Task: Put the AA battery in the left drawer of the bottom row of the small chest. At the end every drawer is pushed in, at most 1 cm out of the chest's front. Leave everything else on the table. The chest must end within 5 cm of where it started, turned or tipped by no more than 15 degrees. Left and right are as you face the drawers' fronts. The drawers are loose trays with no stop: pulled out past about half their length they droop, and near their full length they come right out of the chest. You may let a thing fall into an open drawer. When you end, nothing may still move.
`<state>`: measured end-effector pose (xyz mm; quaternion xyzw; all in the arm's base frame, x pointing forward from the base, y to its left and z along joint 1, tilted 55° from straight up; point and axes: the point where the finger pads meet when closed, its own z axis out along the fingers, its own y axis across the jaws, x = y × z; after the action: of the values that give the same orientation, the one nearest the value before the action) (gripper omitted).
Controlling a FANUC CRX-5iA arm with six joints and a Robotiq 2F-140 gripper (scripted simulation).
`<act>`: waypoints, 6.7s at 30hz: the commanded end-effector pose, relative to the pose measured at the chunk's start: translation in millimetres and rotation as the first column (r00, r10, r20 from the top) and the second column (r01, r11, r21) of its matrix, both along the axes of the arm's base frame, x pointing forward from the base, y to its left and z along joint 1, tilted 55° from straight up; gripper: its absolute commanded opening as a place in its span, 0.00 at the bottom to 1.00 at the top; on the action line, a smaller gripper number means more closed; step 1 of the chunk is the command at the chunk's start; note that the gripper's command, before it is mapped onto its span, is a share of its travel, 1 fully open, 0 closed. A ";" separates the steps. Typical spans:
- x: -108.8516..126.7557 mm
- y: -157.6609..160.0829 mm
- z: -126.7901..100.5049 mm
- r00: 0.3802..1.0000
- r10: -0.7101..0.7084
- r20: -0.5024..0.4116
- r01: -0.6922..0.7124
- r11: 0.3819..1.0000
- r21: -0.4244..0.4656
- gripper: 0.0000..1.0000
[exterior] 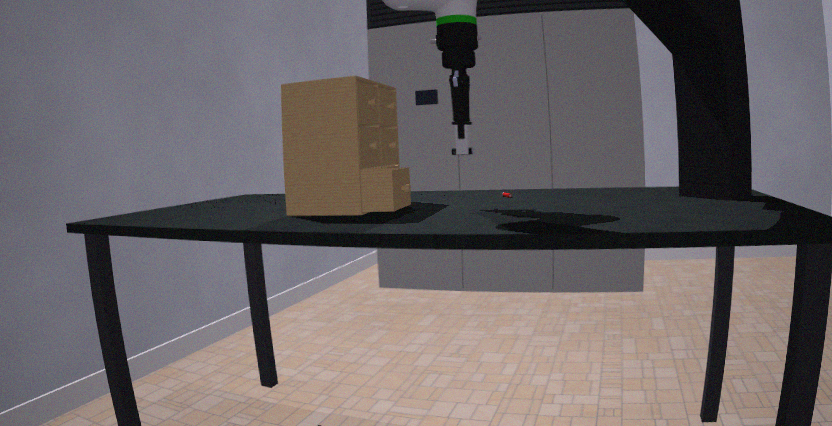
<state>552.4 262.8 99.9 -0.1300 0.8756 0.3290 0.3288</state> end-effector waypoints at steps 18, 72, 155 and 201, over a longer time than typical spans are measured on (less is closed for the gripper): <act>-4.6 -1.2 0.4 0.995 -0.056 0.082 0.052 0.997 0.054 0.06; -9.3 7.9 -20.1 0.474 -0.679 0.561 0.244 0.714 0.657 0.06; 118.6 10.5 91.9 0.474 -0.679 0.561 0.244 0.714 0.657 0.06; 110.9 10.0 85.7 0.474 -0.679 0.561 0.244 0.714 0.657 1.00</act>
<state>667.2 273.2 188.7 0.0818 0.5304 0.3434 0.7708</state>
